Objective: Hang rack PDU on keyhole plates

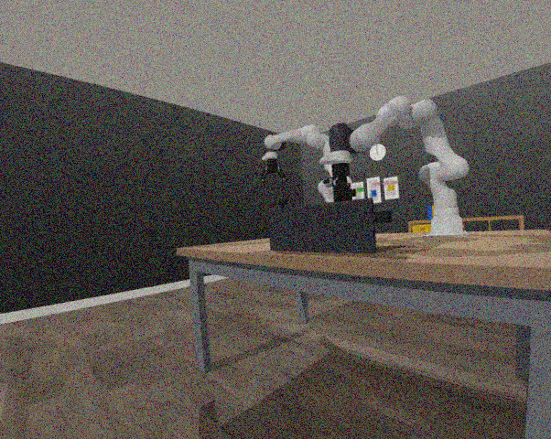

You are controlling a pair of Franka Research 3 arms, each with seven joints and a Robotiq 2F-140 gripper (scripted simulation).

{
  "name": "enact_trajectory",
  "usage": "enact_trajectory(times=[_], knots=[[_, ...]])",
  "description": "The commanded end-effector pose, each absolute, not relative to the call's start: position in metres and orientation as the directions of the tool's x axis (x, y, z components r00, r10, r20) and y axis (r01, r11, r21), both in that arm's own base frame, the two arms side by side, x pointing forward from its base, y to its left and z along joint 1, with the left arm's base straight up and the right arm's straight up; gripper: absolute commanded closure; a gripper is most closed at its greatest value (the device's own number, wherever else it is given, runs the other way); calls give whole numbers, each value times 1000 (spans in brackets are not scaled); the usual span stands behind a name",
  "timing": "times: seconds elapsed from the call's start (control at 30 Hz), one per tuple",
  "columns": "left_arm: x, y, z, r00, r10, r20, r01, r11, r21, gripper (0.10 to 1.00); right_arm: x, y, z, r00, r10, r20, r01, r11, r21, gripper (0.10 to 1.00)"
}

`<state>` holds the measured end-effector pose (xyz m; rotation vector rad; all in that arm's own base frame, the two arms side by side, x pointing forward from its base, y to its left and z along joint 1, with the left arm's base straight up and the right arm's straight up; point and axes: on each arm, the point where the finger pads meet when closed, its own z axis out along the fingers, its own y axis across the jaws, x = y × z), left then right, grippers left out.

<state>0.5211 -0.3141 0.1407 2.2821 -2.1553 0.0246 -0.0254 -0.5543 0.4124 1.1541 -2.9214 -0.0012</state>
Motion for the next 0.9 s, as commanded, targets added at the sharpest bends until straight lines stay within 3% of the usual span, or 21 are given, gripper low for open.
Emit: enact_trajectory(times=[0.0,0.87], knots=[[537,-310,142,36,-999,6,-999,-36,-5,999,-25,-554,412,-730,-684,0,-684,730,1,98],[573,-309,144,36,-999,6,-999,-36,-5,999,-25,-554,412,-730,-684,0,-684,730,1,98]])
